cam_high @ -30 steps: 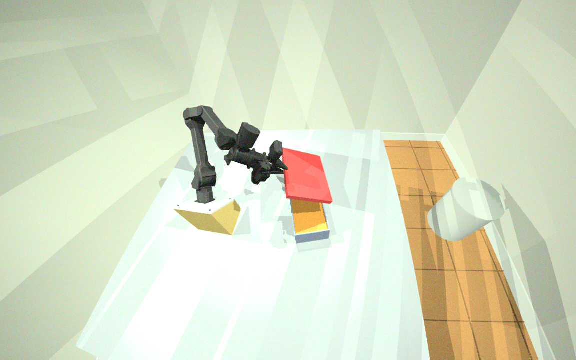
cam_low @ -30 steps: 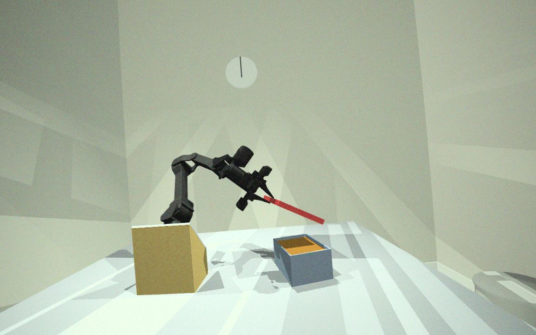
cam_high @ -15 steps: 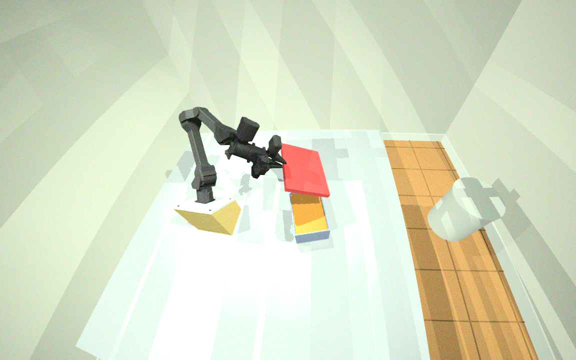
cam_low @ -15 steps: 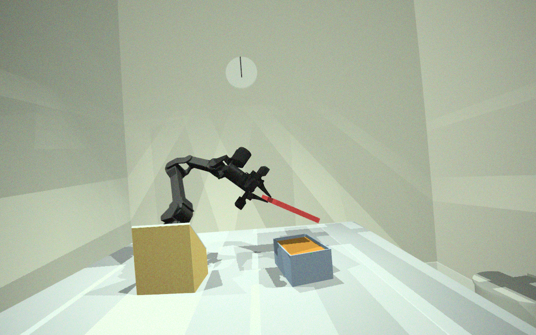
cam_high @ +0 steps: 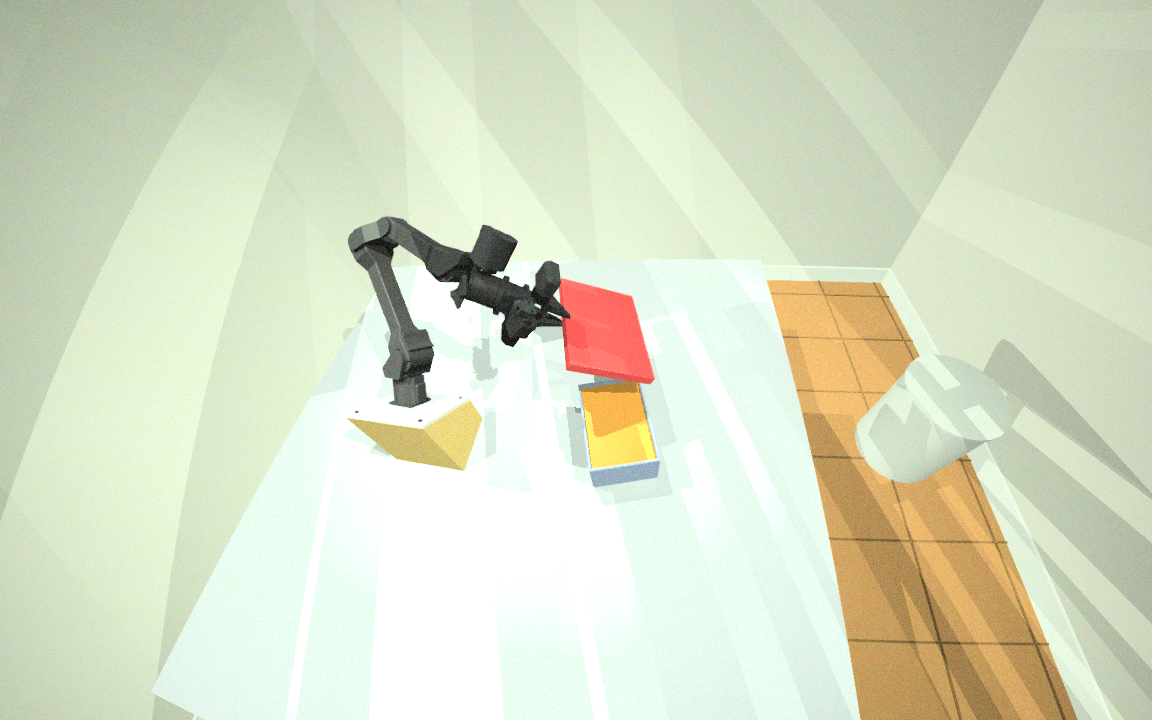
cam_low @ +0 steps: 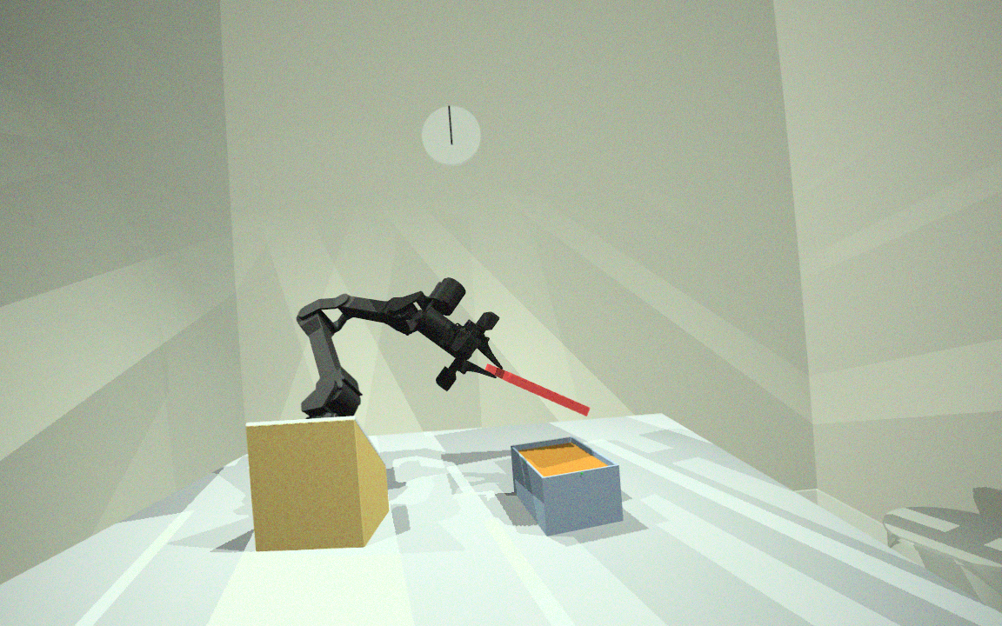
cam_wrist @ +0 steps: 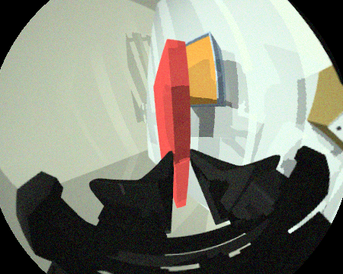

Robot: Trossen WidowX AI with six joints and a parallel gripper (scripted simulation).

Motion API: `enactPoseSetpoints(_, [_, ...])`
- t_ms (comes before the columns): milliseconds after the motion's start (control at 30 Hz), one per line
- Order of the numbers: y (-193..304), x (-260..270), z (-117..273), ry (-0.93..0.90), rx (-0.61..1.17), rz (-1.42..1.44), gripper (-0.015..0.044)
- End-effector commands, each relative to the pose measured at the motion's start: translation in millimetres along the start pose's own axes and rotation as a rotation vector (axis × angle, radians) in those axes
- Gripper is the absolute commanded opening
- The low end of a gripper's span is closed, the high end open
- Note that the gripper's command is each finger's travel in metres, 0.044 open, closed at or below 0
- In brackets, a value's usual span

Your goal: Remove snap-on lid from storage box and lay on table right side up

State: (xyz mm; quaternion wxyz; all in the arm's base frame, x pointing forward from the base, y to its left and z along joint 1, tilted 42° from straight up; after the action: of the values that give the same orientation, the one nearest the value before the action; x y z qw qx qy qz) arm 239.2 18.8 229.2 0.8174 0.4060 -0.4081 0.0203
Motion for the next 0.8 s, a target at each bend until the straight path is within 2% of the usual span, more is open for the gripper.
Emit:
enactPoseSetpoints(0, [7,2,2,-0.012,-0.006,0.002,0.0])
enactPoseSetpoints(767, [54,-1,4,-0.013,-0.004,0.001,0.0])
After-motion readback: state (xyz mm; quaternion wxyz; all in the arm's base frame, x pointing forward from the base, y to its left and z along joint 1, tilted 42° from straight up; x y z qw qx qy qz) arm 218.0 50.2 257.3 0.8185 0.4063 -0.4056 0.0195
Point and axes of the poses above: the point midway between the two fingers, 35 mm back from their tips, its own z axis back along the fingers, its own x axis across the jaws, y = z × x, the point moved 9 cm from there along z, back along the fingers, and after that the axes turned 1 degree about -z, right-handed, at the moved point
